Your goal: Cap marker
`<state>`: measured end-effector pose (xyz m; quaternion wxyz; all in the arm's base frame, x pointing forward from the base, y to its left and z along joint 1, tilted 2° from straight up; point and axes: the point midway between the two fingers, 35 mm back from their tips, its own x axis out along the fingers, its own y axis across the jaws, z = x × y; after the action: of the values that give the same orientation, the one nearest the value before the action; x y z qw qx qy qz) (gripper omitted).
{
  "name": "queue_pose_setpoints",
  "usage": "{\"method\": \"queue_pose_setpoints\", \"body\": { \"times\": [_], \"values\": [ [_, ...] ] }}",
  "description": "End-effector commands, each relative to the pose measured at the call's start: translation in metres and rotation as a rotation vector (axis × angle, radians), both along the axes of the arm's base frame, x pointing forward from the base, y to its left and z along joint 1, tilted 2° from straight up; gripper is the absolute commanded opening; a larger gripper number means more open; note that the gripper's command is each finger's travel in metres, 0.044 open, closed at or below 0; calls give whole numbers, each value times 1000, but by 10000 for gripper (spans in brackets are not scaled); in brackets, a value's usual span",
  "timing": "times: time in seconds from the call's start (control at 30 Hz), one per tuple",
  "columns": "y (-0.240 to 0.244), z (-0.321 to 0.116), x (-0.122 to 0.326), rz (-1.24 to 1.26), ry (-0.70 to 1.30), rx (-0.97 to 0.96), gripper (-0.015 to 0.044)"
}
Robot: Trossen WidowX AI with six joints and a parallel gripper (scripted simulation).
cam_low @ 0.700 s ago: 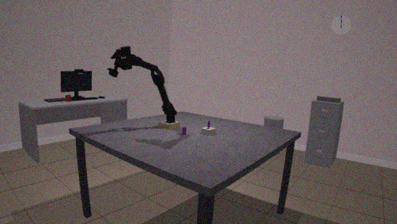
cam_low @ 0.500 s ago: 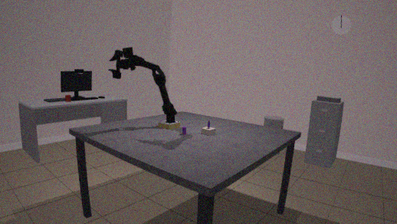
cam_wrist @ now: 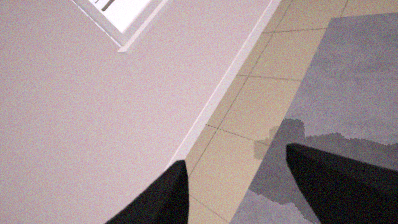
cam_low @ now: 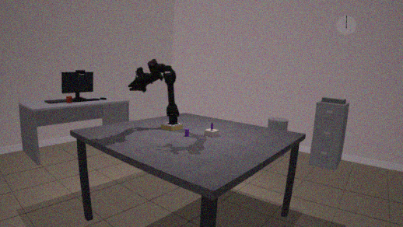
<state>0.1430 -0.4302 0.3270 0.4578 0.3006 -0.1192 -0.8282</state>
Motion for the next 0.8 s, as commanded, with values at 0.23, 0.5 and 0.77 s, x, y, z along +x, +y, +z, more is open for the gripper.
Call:
{"method": "queue_pose_setpoints", "body": {
  "times": [0.23, 0.5, 0.77],
  "values": [
    [116, -99, 97, 807, 500, 533, 236],
    [237, -167, 118, 1483, 881, 815, 236],
    [355, -215, 88, 2175, 1190, 983, 236]
  ]
}}
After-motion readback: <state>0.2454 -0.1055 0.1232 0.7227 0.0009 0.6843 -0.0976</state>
